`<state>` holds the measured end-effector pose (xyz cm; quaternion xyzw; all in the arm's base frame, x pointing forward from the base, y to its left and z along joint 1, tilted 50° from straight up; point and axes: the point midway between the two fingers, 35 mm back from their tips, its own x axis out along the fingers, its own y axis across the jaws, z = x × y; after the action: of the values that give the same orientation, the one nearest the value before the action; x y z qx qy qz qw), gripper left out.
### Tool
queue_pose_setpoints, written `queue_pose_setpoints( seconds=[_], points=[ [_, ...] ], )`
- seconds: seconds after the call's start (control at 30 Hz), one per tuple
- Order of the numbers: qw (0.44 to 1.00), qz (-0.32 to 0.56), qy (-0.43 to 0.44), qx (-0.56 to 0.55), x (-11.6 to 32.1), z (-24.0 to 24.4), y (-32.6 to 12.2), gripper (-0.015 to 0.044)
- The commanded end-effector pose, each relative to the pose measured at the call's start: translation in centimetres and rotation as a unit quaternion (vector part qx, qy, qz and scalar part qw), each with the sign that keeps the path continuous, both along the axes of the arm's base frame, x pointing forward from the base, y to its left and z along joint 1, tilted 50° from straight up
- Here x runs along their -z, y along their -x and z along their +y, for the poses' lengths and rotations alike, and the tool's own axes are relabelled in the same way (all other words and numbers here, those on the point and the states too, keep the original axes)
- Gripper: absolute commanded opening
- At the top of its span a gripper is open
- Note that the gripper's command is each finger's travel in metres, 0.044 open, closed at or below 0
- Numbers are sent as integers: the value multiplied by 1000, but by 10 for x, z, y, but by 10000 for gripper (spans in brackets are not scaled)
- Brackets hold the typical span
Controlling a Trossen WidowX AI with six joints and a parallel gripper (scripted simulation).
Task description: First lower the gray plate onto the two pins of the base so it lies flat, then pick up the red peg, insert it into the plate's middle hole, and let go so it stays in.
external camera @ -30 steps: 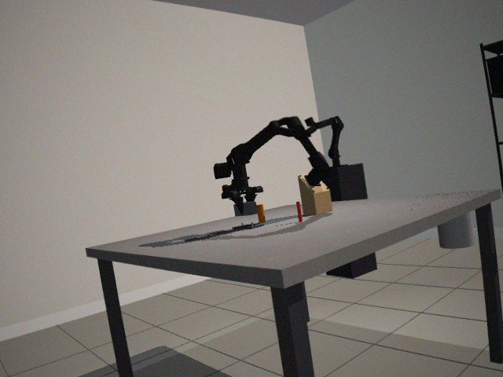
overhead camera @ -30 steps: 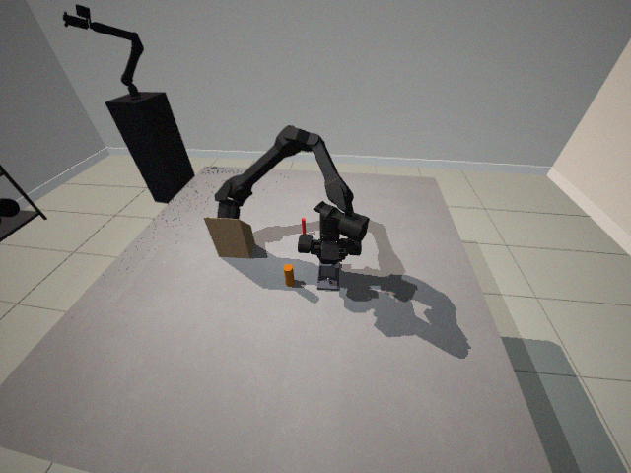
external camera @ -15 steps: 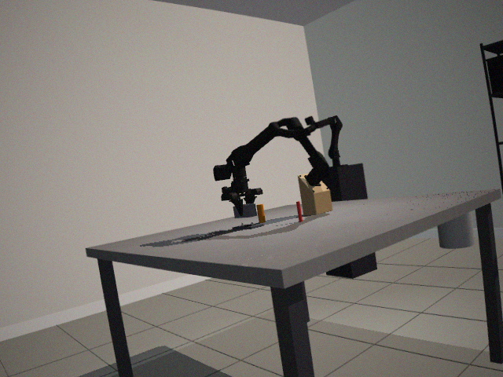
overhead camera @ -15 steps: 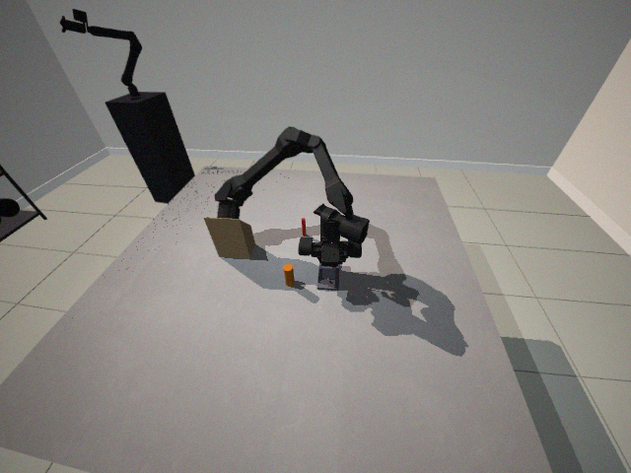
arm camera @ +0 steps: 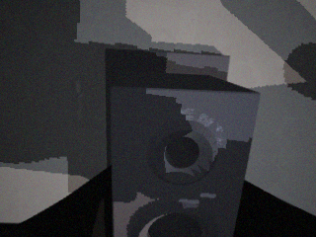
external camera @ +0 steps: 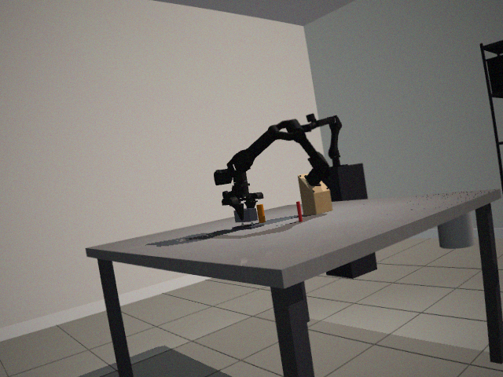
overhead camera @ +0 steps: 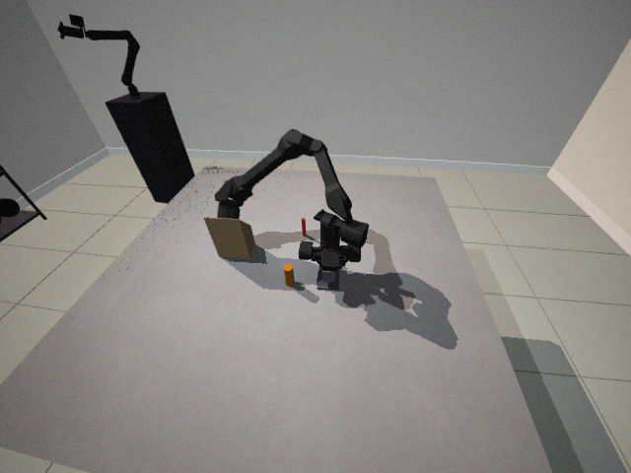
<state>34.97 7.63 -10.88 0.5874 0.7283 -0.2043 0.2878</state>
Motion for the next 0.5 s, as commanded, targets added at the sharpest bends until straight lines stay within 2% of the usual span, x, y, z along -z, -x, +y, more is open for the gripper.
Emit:
queue_pose_setpoints(
  seconds=[0.0,0.47],
  points=[
    [1000,3,-2,3,5,5,2,0],
    [1000,2,-3,2,6,8,2,0]
  ],
)
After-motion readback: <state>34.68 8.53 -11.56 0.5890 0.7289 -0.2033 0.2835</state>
